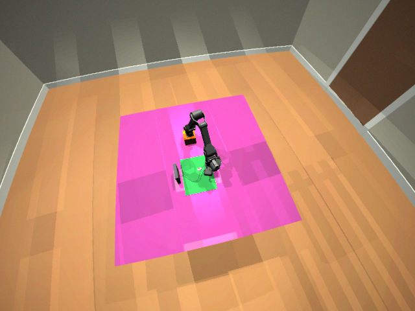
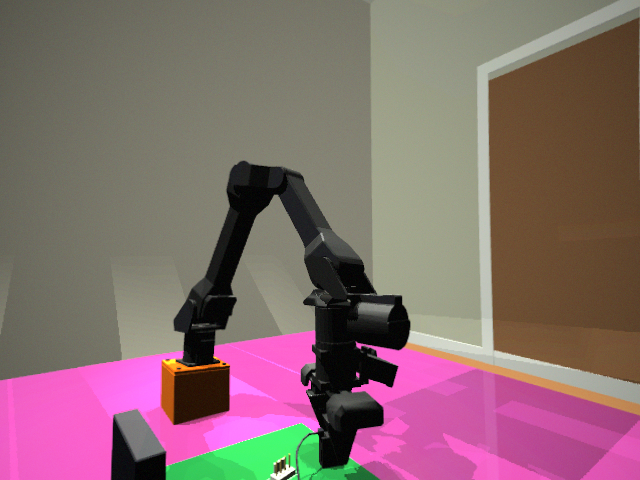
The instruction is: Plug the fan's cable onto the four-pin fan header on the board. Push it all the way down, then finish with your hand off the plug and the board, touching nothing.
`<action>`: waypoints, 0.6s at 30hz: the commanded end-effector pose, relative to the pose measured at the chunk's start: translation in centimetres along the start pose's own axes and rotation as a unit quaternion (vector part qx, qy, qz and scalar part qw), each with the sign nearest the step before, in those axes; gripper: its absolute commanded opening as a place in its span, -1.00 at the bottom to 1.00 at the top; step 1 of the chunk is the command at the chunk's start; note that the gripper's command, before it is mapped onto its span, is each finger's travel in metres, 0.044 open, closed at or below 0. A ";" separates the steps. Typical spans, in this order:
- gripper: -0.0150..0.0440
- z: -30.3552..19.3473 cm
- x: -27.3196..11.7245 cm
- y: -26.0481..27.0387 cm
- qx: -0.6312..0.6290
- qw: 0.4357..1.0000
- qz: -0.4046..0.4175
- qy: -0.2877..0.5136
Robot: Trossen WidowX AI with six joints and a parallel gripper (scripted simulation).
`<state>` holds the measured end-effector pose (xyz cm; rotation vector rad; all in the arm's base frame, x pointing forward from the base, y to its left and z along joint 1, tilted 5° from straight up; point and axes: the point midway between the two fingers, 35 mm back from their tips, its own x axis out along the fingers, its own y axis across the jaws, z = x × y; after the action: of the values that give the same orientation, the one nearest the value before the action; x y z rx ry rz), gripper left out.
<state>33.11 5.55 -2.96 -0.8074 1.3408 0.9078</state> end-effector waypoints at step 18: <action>-0.49 0.0 -5.0 -0.1 0.003 1.000 0.004 -0.001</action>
<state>33.27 5.09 1.37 -0.8003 1.3431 0.8999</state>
